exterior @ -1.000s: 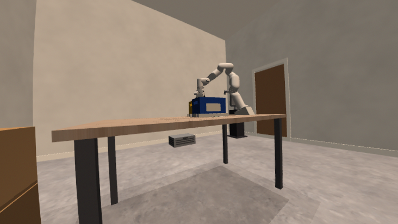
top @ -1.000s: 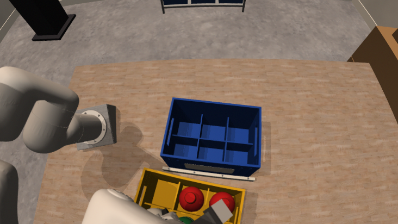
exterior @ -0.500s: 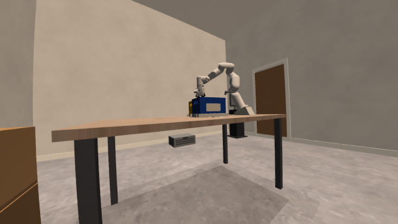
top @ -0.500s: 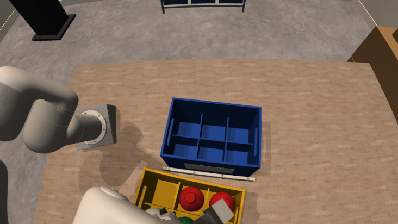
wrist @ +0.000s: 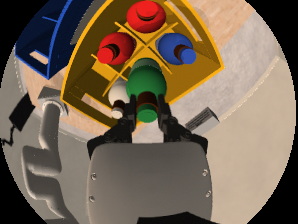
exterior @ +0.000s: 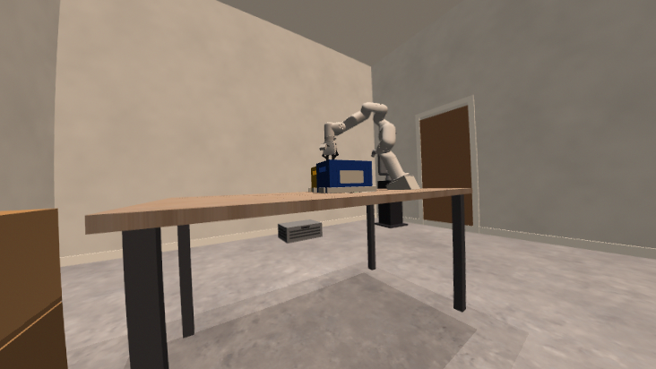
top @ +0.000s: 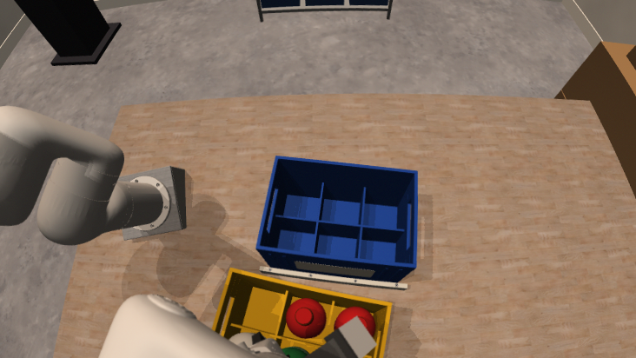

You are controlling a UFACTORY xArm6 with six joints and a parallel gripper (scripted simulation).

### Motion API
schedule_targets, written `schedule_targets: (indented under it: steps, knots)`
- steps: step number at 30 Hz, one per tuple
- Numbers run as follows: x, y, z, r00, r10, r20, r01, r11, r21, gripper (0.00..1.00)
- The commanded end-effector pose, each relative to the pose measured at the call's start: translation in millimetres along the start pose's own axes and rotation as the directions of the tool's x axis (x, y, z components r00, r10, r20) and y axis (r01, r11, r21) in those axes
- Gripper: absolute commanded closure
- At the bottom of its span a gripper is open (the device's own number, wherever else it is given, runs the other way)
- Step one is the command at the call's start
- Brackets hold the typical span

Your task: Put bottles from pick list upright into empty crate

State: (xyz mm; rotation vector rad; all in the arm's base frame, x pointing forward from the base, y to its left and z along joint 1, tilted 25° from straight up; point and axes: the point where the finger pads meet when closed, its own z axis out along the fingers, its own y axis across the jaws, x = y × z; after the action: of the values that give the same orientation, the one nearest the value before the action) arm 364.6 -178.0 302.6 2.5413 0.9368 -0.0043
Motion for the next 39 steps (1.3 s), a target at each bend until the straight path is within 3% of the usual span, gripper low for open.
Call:
schedule_targets:
  steps: [1, 39]
  knots:
    - [0.3, 1.2, -10.2, 1.000, 0.001, -0.002, -0.001, 1.000, -0.004, 1.00]
    - [0.2, 1.0, -66.9, 1.000, 0.001, -0.003, -0.001, 1.000, -0.004, 1.00]
